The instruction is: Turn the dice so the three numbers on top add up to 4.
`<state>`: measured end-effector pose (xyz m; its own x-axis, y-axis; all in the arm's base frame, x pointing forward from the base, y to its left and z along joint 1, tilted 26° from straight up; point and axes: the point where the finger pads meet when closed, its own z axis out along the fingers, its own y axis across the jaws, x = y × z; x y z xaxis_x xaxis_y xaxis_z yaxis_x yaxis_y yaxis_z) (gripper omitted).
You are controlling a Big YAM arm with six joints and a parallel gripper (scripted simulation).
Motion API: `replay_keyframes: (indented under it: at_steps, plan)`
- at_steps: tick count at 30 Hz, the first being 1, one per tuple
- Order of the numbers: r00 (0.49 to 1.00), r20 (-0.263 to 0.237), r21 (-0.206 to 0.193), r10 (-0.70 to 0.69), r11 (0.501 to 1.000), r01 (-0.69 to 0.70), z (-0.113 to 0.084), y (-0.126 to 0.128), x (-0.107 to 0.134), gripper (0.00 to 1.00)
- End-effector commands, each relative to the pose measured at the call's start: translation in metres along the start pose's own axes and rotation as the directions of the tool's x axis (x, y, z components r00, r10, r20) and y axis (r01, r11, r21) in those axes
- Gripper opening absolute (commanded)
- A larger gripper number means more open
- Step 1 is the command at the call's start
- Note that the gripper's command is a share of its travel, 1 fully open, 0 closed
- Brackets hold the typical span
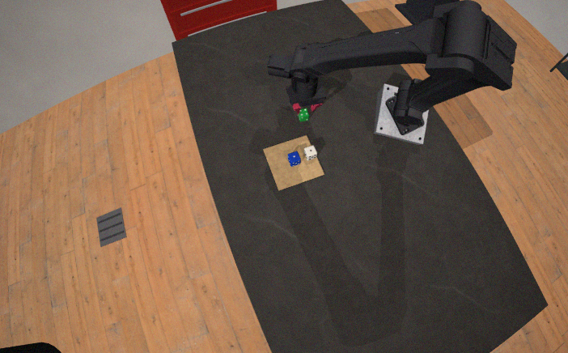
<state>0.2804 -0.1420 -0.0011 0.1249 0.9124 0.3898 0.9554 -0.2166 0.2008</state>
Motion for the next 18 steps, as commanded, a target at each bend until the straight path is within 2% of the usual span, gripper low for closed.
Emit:
replay_keyframes:
  at_steps: [1,11,18]
  plan:
    - [1.000,0.016,-0.032,-0.008,0.999,0.009,-0.008,0.004,-0.001,0.45]
    - [1.000,0.015,-0.030,-0.008,1.000,0.009,-0.008,0.005,-0.001,0.45]
    - [0.999,0.027,-0.049,-0.023,0.998,0.024,-0.014,0.026,-0.005,0.45]
